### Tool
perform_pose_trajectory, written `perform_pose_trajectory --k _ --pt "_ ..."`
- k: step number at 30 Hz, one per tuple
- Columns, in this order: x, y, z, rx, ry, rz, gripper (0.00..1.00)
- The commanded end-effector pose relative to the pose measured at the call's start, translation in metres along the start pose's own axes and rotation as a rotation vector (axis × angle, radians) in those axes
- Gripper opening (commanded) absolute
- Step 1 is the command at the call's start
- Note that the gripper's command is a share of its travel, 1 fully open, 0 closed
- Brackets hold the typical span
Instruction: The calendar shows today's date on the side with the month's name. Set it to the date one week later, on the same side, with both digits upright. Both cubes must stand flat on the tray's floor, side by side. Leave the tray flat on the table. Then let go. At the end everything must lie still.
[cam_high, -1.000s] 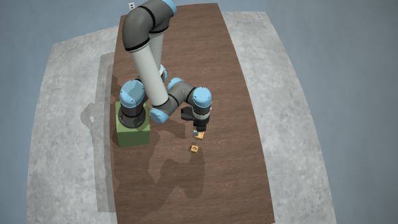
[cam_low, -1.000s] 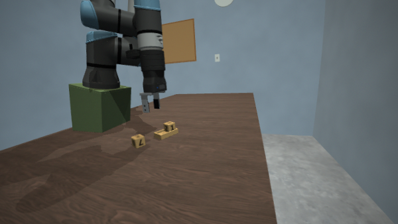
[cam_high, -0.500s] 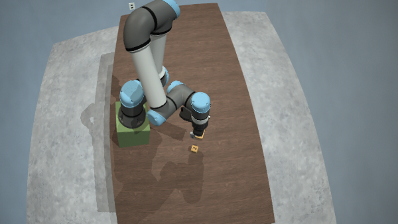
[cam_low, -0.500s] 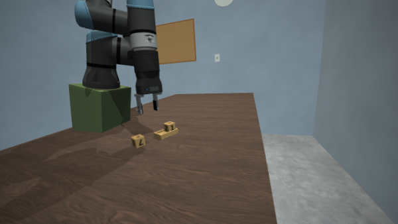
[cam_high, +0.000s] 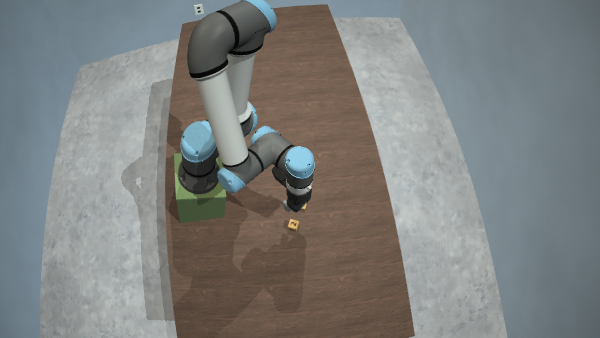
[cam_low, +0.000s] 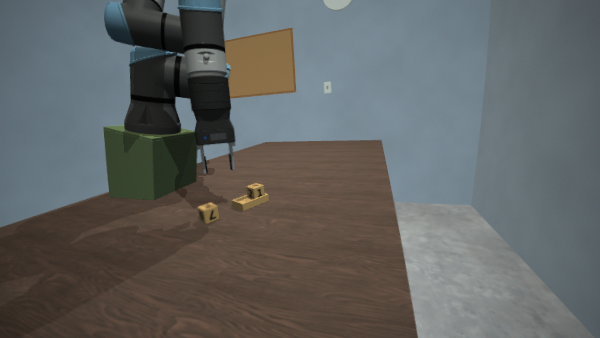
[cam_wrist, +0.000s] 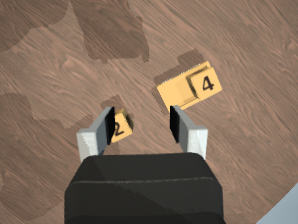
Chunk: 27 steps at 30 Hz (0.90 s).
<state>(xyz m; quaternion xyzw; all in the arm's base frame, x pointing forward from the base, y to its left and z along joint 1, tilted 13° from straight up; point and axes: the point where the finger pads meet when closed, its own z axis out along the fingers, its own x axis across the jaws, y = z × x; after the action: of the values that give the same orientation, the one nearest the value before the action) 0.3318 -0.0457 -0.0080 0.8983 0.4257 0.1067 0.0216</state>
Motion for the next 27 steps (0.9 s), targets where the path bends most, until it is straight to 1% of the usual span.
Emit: perform_pose_trajectory --k 1,2,3,5,7,11,19,23,27 --pt "-0.005 0.004 0.001 -0.001 0.001 0.174 1.00" --pt "-0.005 0.004 0.001 -0.001 0.001 0.180 1.00" --pt "-0.006 0.006 0.001 -0.001 0.001 0.229 1.00" --pt "-0.006 0.006 0.001 -0.001 0.001 0.229 1.00" --pt "-0.009 0.008 0.001 -0.002 0.002 0.325 1.00" --pt "-0.012 0.011 0.002 -0.002 0.003 0.417 1.00" --pt "-0.020 0.018 0.002 -0.002 0.005 0.662 1.00" --pt "-0.021 0.019 0.003 -0.002 0.005 0.698 1.00" --pt "-0.026 0.023 0.003 -0.002 0.007 0.826 1.00"
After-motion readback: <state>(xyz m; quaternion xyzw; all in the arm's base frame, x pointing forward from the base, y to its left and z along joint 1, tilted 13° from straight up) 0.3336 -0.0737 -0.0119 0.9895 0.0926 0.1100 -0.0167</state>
